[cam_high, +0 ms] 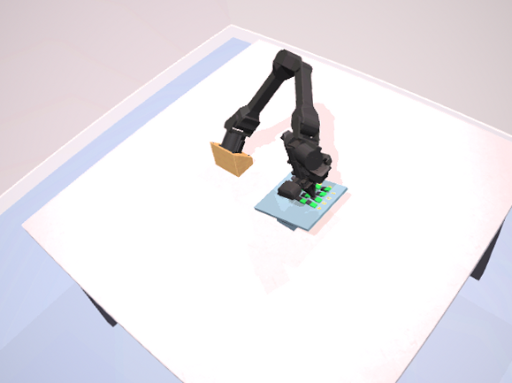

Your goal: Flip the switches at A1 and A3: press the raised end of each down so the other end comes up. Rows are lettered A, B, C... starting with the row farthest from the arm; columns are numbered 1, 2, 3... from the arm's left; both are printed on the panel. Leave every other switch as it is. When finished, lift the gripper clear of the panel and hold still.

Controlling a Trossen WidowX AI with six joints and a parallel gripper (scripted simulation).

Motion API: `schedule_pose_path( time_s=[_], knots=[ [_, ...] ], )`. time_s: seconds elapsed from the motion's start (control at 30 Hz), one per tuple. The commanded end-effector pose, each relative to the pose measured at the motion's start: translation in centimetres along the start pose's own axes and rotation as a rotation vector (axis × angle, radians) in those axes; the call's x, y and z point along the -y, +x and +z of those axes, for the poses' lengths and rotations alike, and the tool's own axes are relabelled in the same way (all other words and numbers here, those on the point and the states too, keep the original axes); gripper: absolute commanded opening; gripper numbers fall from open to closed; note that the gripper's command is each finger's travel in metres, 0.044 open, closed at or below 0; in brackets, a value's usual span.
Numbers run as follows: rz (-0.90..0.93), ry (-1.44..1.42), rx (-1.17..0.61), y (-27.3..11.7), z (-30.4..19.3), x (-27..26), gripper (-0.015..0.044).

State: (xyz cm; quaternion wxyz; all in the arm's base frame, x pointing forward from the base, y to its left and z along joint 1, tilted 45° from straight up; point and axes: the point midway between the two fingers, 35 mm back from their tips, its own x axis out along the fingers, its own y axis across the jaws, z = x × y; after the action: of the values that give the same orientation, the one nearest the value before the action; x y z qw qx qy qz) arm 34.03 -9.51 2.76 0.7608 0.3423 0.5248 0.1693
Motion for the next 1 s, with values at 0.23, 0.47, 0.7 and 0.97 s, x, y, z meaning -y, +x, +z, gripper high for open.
schedule_pose_path(
  time_s=[0.23, 0.47, 0.7, 0.97],
  knots=[
    [0.006, 0.004, 0.002, 0.2, 0.1, -0.1, 0.0000],
    [0.006, 0.004, 0.002, 0.3, 0.1, -0.1, 0.0000],
    [0.000, -0.002, -0.001, 0.1, 0.1, 0.0, 0.0000],
    [0.003, 0.005, -0.025, -6.1, 0.3, 0.0, 0.0000]
  ],
)
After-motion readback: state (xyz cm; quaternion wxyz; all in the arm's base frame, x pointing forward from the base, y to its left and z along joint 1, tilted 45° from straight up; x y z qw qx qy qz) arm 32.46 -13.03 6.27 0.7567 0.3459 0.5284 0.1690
